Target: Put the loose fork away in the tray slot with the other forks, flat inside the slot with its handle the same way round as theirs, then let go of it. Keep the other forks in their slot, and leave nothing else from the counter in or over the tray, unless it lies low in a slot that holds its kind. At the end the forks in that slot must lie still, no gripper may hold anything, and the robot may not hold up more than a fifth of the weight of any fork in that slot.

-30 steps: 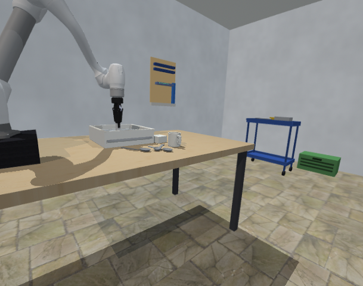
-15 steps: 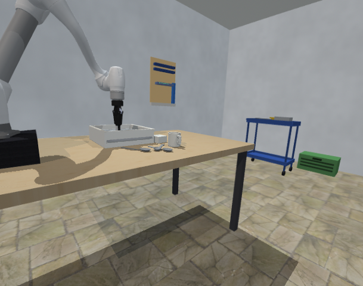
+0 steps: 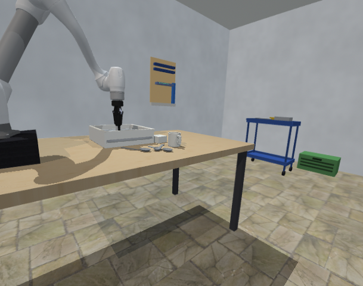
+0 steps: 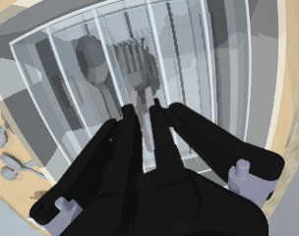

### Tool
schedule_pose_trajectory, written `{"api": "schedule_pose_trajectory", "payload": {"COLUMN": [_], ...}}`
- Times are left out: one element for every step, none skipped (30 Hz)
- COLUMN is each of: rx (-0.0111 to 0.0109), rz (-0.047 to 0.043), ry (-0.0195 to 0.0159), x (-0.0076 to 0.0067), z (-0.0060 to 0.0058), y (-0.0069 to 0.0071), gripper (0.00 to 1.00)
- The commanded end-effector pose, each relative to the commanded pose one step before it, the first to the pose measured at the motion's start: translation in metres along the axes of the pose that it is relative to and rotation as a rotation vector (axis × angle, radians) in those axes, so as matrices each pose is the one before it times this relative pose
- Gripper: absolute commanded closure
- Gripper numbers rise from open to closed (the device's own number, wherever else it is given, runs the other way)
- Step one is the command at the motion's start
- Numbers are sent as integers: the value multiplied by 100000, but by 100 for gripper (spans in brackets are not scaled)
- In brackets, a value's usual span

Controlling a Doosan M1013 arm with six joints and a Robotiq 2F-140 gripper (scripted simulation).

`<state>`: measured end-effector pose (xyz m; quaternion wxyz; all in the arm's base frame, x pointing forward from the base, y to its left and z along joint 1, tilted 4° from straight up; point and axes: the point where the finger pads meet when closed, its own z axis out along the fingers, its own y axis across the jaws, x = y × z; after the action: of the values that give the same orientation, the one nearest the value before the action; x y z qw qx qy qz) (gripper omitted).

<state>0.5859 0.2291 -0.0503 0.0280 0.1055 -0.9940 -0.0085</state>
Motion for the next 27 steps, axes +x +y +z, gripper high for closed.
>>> {"api": "schedule_pose_trajectory", "payload": {"rx": [-171,0,0,0,0,0,0,0,0,0,0,0,0,0,0,0,0,0,0,0,0,0,0,0,0,0,0], "rz": [-297,0,0,0,0,0,0,0,0,0,0,0,0,0,0,0,0,0,0,0,0,0,0,0,0,0,0], "ry": [448,0,0,0,0,0,0,0,0,0,0,0,0,0,0,0,0,0,0,0,0,0,0,0,0,0,0], "x": [287,0,0,0,0,0,0,0,0,0,0,0,0,0,0,0,0,0,0,0,0,0,0,0,0,0,0], "z": [500,0,0,0,0,0,0,0,0,0,0,0,0,0,0,0,0,0,0,0,0,0,0,0,0,0,0], "y": [117,0,0,0,0,0,0,0,0,0,0,0,0,0,0,0,0,0,0,0,0,0,0,0,0,0,0], "gripper": [99,99,99,99,99,99,99,99,99,99,86,86,86,86,86,86,86,86,86,86,86,86,86,86,86,86,86]}}
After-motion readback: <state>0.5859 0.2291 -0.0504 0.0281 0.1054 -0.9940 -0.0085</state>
